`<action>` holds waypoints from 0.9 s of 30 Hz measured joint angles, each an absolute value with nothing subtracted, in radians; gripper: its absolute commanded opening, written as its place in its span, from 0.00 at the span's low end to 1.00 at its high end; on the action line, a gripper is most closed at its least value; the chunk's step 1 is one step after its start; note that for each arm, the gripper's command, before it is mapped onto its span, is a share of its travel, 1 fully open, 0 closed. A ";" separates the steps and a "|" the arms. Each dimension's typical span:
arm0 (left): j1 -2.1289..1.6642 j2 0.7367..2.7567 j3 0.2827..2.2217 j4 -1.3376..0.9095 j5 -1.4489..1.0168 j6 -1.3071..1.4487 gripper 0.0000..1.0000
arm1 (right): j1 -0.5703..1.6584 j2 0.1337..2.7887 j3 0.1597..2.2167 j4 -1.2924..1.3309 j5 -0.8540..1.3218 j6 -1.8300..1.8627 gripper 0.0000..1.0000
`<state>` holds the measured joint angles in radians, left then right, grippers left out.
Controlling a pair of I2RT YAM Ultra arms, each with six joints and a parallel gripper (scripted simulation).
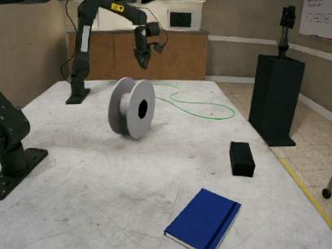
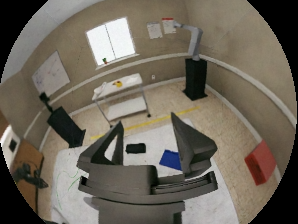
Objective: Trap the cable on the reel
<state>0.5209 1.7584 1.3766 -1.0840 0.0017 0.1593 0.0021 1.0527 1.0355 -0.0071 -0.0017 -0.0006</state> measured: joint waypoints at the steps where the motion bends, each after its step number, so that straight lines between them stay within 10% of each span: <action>1: 0.521 1.765 1.380 -1.096 0.002 0.161 0.30 | 0.002 1.053 1.036 -0.007 -0.002 -0.001 0.75; 27: 0.521 1.808 1.376 -1.167 0.002 0.171 0.30 | 0.002 1.053 1.036 -0.007 -0.002 -0.001 0.75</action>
<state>0.5209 1.8076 1.3758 -1.1671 0.0017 0.1707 0.0021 1.0527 1.0355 -0.0071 -0.0017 -0.0006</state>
